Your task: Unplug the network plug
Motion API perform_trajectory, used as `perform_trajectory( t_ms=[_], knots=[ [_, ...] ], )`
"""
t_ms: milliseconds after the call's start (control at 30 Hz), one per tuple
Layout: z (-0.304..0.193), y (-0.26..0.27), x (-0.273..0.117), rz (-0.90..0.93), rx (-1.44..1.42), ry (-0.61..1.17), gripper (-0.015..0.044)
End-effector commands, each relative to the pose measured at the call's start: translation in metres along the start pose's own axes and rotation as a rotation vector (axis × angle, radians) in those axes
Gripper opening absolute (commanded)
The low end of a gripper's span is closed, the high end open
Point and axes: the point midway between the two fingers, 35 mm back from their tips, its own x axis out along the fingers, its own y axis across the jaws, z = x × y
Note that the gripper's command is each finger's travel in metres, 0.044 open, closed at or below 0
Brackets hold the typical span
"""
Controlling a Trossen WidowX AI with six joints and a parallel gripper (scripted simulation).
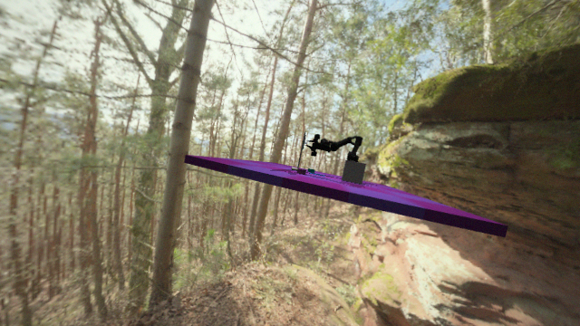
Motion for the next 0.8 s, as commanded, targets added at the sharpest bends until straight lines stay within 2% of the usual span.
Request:
perform_trajectory(
  t_ms=[0,200,233,767],
  knots=[
    [0.0021,0.0002,0.0052,0.0,0.003,-0.005,0.0156],
    [0.0028,-0.0001,0.0103,0.0,0.003,-0.005,0.0156],
    [0.0028,-0.0001,0.0103,0.0,0.003,-0.005,0.013],
    [0.0028,-0.0001,0.0103,0.0,0.003,-0.005,0.0023]
  ],
)
